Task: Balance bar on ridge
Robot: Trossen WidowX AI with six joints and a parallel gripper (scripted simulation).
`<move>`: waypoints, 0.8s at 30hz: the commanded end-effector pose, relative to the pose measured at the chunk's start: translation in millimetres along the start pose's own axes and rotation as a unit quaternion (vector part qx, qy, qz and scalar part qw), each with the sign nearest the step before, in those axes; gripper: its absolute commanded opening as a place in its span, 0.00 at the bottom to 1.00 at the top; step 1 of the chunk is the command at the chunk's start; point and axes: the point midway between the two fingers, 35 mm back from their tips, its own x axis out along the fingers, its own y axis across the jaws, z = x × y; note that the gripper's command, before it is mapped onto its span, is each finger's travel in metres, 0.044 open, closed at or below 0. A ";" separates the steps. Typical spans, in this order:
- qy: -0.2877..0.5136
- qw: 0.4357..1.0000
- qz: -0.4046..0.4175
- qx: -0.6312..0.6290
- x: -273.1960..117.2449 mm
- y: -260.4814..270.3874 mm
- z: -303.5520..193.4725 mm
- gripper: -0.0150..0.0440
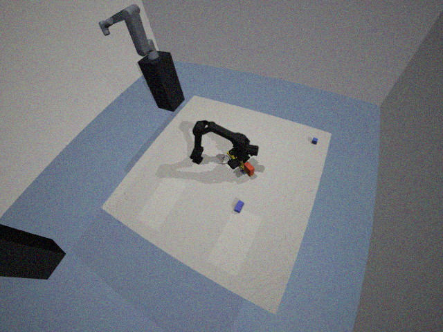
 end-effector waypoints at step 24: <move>0.000 1.000 0.000 0.000 0.0 0.0 0.0 0.54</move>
